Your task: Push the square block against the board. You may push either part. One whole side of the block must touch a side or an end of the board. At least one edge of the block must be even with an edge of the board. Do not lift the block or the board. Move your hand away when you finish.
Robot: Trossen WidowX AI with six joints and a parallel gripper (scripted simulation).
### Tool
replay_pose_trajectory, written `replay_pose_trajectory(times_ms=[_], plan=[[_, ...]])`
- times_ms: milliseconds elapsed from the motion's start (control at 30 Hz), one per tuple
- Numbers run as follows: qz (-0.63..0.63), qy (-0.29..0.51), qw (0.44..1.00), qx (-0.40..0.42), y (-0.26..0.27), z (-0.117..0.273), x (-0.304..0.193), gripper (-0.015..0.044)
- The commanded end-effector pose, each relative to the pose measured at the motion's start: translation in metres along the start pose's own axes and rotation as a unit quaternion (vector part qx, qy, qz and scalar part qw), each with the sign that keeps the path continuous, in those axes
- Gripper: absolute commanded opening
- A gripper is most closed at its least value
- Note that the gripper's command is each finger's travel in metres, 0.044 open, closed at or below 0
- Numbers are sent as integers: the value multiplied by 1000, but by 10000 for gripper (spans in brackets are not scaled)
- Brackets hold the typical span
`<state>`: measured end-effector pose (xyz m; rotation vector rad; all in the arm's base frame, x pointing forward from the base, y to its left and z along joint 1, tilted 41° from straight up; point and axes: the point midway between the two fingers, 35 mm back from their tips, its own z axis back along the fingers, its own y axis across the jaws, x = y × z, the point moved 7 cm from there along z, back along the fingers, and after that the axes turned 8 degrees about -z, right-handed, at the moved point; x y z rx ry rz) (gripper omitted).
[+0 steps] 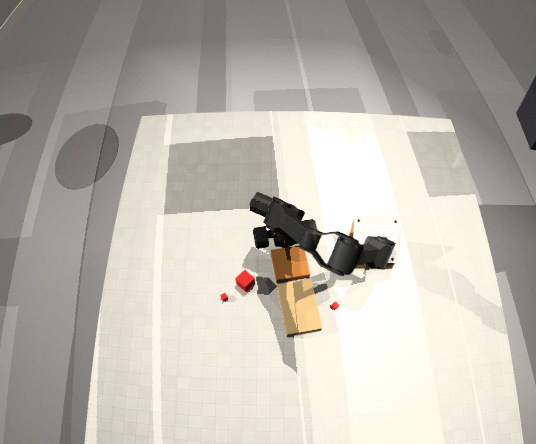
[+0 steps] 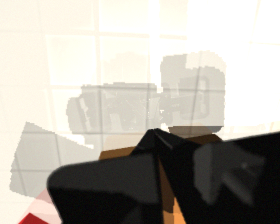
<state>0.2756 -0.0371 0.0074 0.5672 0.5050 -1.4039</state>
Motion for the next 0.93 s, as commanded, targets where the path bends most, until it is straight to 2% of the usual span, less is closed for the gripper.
replay_pose_trajectory(times_ms=[0,600,900], plan=[[-1,4,1000,-4,-2,-3,-6,0],[-1,4,1000,-4,-4,-3,-20,0],[-1,4,1000,-4,-1,-3,-10,0]])
